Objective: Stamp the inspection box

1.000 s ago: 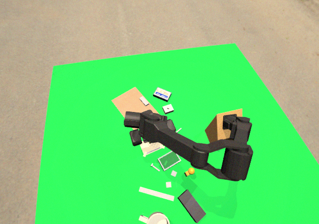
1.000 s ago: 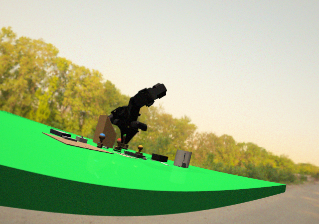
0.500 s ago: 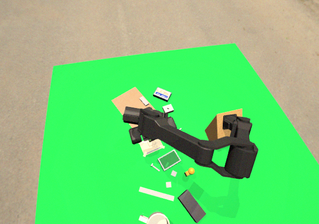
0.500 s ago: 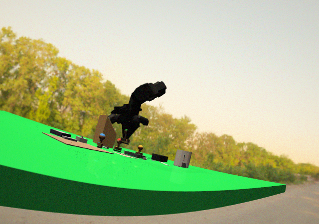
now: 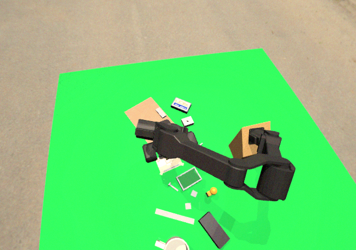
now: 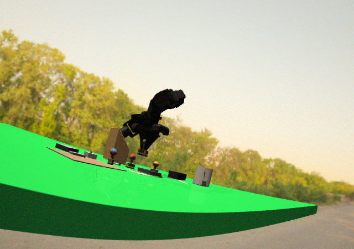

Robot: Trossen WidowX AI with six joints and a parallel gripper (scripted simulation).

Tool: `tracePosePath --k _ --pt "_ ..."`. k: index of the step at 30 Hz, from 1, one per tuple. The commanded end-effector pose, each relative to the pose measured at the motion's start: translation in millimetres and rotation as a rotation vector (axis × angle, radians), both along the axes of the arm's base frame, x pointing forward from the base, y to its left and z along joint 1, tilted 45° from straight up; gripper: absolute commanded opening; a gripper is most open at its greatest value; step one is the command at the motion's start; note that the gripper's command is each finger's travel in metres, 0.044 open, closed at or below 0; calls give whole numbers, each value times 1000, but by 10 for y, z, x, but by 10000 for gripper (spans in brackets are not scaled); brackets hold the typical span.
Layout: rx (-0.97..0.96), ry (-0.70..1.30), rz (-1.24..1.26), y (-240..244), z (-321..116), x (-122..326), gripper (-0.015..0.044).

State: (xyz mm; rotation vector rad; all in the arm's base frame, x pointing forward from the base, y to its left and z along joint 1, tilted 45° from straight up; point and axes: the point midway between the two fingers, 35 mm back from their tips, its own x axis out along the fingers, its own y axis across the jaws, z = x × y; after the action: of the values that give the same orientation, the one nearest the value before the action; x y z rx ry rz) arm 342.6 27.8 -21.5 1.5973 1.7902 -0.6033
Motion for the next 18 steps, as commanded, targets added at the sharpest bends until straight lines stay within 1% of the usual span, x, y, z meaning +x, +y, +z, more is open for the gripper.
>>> tracePosePath --k 1,8,14,18 --pt "-3 -9 13 219 205 83 0" --pt "-2 -10 12 645 620 161 0" --pt "10 -9 13 1027 995 141 0" --pt "14 -9 14 1120 1088 124 0"
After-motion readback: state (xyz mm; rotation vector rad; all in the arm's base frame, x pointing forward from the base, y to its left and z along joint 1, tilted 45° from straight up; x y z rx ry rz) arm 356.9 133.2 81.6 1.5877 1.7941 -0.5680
